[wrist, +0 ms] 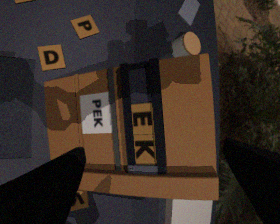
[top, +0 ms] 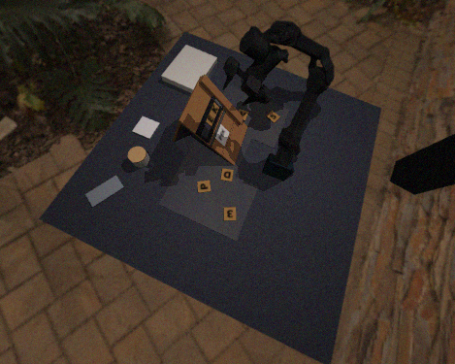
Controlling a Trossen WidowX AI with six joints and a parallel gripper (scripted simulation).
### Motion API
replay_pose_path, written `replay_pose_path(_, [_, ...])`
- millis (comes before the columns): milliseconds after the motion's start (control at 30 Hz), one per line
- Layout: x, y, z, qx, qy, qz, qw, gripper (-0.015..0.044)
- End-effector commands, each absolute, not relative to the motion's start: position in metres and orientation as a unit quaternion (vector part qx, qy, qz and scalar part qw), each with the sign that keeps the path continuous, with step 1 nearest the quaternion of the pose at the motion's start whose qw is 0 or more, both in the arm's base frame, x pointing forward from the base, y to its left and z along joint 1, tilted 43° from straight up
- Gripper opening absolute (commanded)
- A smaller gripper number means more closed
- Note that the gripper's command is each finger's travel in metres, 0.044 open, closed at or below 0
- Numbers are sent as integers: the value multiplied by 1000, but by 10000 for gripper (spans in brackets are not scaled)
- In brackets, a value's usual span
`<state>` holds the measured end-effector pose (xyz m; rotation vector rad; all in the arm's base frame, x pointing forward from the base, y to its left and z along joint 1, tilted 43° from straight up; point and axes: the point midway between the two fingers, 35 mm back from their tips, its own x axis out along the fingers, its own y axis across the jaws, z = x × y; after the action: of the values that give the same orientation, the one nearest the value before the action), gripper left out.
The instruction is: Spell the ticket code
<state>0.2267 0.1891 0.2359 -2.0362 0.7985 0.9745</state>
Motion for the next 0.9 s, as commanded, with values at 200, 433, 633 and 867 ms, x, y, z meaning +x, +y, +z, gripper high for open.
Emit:
replay_pose_path(200, [222,189,239,-805,288,395,336,440])
replay_pose_path(433, [222,189,239,-805,288,395,336,440])
replay_pose_path(633, [247,218,185,-752,376,350,413,340])
replay_pose_path(867, [270,248,84,-668,492,264,492,340])
